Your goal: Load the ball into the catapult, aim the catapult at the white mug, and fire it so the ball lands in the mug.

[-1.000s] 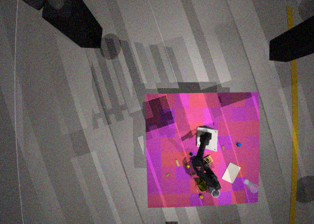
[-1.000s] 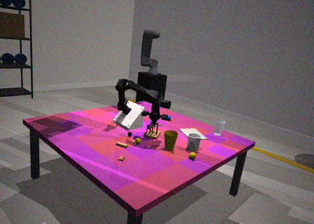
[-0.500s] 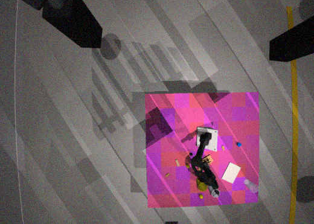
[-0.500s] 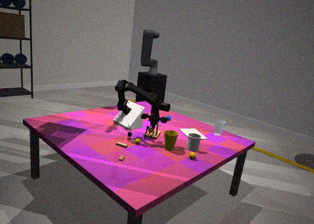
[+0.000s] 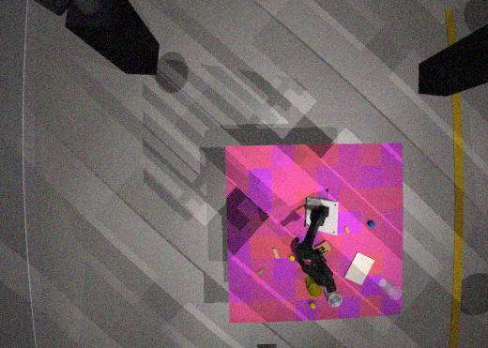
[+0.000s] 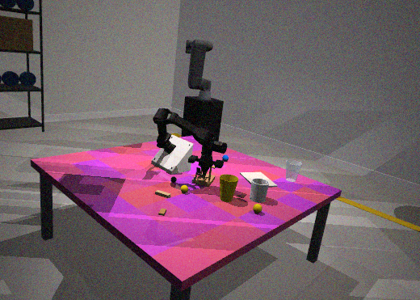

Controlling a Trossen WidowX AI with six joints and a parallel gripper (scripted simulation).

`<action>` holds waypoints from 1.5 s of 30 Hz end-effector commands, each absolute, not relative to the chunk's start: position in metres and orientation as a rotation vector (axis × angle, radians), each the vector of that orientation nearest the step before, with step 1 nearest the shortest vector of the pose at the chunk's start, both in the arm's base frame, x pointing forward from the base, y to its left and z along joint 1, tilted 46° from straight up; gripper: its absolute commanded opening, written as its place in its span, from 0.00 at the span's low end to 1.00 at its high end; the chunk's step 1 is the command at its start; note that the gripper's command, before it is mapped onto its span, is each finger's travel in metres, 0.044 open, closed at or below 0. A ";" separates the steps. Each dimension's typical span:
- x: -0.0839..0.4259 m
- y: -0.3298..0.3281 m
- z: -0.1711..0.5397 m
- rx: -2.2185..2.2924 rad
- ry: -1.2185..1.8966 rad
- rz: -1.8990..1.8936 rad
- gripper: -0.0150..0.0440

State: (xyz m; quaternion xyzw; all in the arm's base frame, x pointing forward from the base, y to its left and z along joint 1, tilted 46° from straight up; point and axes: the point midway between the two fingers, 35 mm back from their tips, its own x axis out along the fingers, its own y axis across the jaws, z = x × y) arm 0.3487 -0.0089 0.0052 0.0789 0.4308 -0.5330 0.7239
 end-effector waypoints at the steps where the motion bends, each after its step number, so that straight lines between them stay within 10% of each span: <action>1: 0.349 -0.009 0.005 0.174 0.951 -1.176 0.25; 9: 0.349 -0.009 0.005 0.174 0.951 -1.176 0.25; 26: 0.359 0.031 0.067 0.164 0.959 -1.186 1.00; 45: 0.351 0.060 0.081 -0.149 1.164 -0.970 1.00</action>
